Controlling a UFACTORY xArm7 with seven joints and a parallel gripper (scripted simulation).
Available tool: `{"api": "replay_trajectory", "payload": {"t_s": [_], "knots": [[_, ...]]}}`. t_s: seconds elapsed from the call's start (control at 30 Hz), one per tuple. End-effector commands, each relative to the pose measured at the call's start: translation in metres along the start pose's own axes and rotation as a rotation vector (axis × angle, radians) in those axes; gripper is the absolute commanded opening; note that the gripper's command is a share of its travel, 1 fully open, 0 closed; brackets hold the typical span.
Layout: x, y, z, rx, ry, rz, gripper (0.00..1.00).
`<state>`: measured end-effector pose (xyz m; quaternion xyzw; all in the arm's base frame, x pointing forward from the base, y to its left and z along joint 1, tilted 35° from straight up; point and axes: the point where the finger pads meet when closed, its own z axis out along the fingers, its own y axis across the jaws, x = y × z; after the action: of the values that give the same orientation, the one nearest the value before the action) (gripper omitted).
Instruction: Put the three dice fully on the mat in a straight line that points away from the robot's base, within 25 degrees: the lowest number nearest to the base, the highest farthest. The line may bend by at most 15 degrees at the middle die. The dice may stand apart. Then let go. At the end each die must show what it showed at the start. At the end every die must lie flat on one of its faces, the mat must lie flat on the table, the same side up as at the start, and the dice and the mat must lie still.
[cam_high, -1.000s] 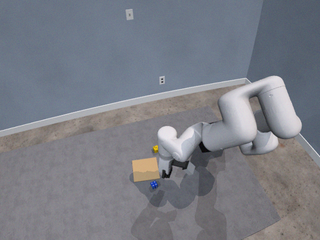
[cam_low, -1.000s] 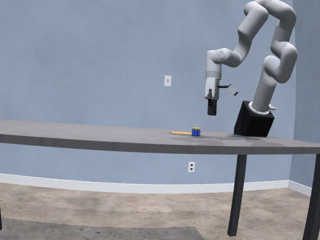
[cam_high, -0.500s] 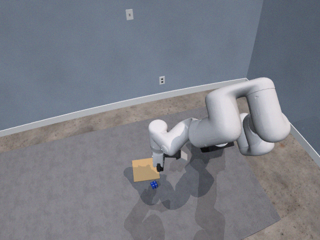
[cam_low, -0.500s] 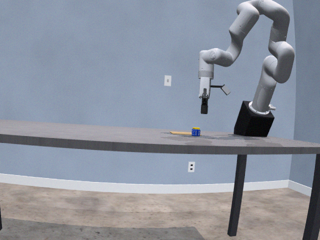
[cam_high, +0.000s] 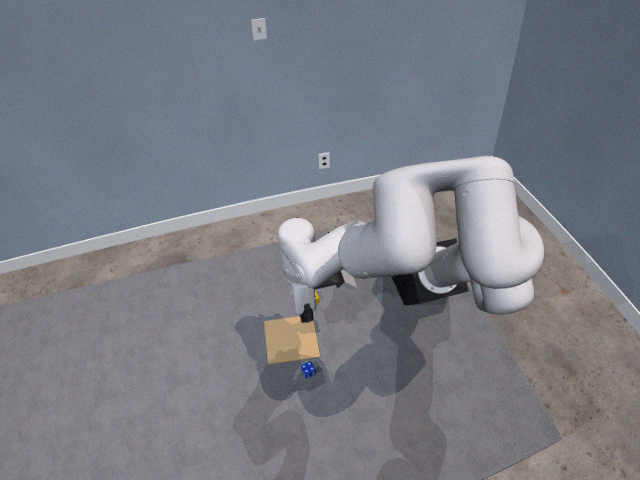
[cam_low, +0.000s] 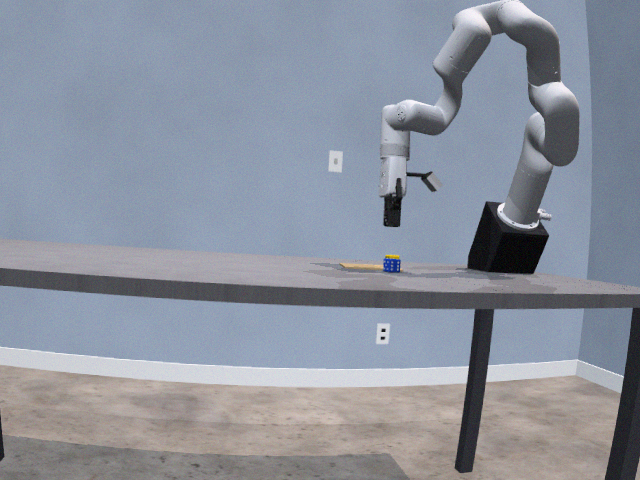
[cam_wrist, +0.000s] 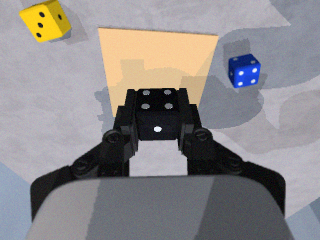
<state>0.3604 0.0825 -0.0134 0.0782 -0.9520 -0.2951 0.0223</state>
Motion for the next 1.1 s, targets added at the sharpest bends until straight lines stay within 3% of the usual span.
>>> {"api": "replay_trajectory", "payload": {"t_s": [0.0,0.5,1.07], "knots": [[-0.003,-0.003,-0.001,-0.010,-0.006,-0.018,0.27],[-0.003,-0.003,0.004,-0.010,-0.006,-0.018,0.27],[-0.004,-0.002,0.066,-0.010,-0.006,-0.018,0.27]]}}
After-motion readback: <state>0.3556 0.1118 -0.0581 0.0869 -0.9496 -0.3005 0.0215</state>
